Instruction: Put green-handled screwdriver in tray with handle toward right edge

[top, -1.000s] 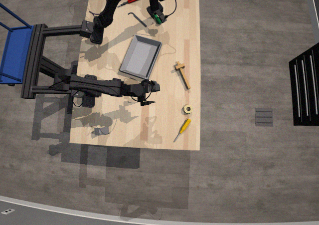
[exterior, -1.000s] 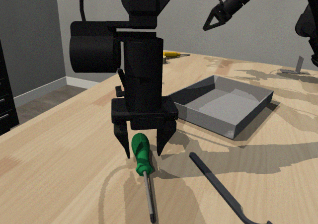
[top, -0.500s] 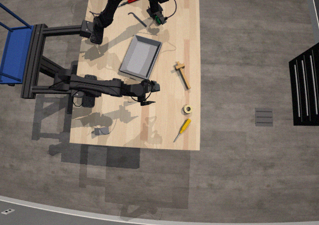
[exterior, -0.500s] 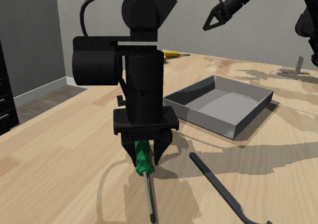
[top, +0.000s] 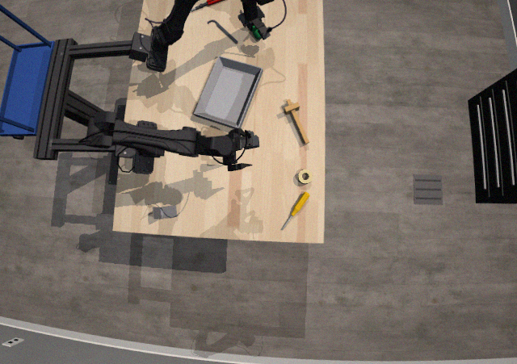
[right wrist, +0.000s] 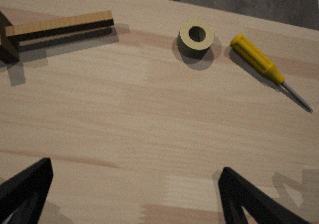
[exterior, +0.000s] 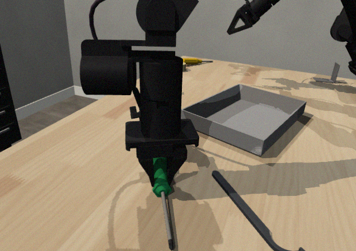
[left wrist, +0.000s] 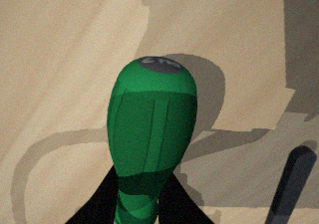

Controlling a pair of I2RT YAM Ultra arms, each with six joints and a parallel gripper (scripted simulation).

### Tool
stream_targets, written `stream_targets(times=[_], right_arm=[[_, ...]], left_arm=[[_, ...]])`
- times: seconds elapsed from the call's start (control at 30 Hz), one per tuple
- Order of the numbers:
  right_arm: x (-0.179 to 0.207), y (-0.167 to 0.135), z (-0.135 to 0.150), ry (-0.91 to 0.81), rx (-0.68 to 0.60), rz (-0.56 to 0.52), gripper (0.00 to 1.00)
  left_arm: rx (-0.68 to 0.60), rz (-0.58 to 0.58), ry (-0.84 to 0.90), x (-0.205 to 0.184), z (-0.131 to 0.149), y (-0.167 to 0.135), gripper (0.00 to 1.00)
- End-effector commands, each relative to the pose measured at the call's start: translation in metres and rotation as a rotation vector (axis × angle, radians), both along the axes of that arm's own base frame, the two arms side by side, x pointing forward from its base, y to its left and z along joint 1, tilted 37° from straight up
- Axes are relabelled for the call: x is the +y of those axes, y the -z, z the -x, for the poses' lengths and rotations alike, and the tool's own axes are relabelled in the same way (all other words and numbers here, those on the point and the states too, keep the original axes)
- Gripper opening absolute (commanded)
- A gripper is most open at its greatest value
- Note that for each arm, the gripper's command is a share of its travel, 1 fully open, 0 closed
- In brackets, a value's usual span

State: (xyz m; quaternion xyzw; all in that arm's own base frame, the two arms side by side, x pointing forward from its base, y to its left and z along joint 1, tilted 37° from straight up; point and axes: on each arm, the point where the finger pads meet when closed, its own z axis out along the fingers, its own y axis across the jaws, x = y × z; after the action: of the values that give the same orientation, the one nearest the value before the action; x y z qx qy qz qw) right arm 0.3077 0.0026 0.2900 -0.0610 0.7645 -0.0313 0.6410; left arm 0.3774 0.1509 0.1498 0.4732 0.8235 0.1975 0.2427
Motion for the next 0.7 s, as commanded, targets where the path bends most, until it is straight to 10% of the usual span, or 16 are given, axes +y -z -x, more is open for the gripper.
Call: stream_targets(times=[0.0, 0.07, 0.67], right_arm=[[0.001, -0.014, 0.000, 0.001, -0.054, 0.003, 1.00], [0.001, -0.014, 0.000, 0.001, -0.054, 0.003, 1.00], [0.002, -0.009, 0.000, -0.001, -0.025, 0.022, 1.00]], left_arm=[[-0.016, -0.004, -0.003, -0.001, 0.005, -0.010, 0.00], [-0.018, -0.003, 0.002, -0.001, 0.010, -0.017, 0.18], [0.017, 0.016, 0.013, -0.012, 0.050, -0.057, 0.18]])
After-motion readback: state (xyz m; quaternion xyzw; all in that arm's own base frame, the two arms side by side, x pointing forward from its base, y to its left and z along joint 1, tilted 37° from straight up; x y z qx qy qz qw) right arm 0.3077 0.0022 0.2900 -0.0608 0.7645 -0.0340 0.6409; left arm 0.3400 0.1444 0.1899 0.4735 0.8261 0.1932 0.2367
